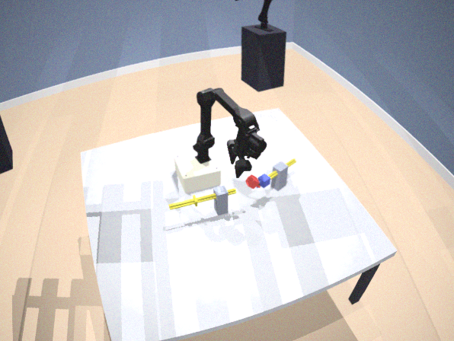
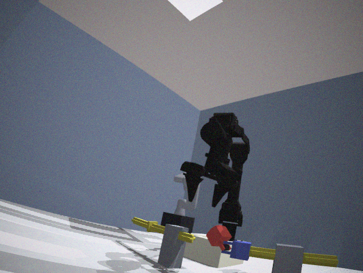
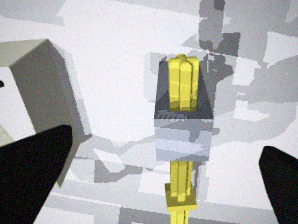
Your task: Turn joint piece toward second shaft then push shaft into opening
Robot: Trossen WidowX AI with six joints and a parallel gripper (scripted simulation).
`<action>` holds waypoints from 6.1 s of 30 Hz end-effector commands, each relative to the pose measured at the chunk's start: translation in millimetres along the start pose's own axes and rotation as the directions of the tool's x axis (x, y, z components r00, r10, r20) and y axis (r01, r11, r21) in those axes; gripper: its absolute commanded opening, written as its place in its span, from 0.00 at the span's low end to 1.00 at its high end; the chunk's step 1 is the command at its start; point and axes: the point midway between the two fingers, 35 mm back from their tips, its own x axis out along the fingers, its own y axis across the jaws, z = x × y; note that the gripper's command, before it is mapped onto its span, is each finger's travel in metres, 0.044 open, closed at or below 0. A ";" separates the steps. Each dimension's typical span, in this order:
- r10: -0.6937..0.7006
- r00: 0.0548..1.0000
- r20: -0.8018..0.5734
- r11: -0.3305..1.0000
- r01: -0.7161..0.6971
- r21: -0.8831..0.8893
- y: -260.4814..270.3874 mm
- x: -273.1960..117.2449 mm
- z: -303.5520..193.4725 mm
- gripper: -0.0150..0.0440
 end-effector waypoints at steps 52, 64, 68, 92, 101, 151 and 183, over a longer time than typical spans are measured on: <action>-0.003 1.000 -0.001 1.000 0.003 -0.031 1.8 80.2 85.6 1.00; -0.003 1.000 -0.001 1.000 0.003 -0.031 1.8 94.0 85.5 0.91; -0.003 1.000 -0.001 1.000 0.003 -0.031 1.8 94.0 85.5 0.73; -0.003 1.000 -0.001 1.000 0.003 -0.031 1.8 94.0 85.5 0.56; -0.003 1.000 -0.001 1.000 0.003 -0.031 1.8 94.0 85.5 0.56; -0.003 1.000 -0.001 1.000 0.003 -0.031 1.8 94.0 85.5 0.56; -0.004 1.000 -0.004 1.000 0.003 -0.028 1.9 93.6 85.0 0.25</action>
